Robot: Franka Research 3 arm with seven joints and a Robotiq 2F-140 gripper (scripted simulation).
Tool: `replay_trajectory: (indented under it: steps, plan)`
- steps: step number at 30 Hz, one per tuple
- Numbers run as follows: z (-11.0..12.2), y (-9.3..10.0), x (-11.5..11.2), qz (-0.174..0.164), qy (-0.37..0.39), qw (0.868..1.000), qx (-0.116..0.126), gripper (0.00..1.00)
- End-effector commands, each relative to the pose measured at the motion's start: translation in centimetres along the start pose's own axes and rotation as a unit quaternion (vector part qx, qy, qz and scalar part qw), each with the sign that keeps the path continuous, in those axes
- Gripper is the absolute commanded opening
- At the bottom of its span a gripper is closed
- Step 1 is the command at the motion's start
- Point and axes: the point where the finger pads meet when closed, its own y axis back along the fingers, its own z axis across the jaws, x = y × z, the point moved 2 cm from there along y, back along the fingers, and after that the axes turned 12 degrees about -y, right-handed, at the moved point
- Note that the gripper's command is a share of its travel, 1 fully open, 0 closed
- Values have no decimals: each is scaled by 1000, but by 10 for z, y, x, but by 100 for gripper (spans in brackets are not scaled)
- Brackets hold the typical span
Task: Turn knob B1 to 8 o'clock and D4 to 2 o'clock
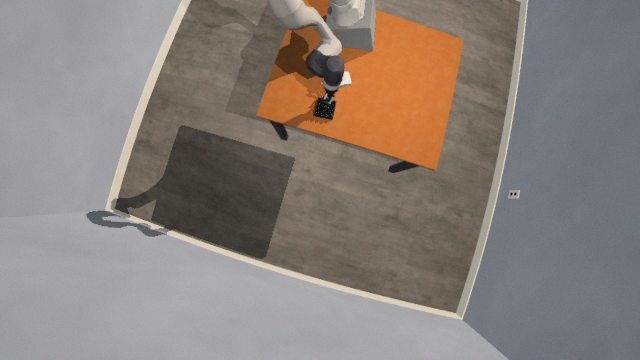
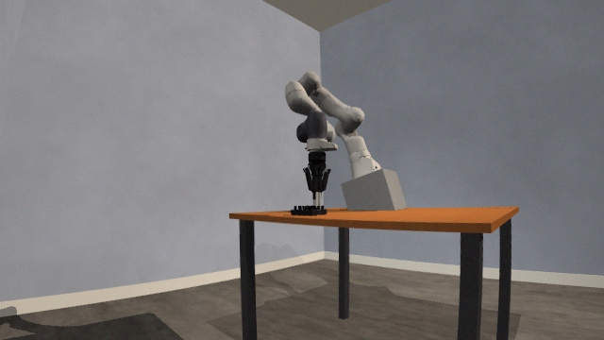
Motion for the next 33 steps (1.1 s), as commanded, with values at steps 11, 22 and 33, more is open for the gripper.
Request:
replay_trajectory:
  steps: [11, 22, 33]
  plan:
    - [1, 0, 1, 0, 142, 990, 7, 5]
    - [1, 0, 1, 0, 188, 982, 7, 5]
    - [1, 0, 1, 0, 210, 978, 7, 5]
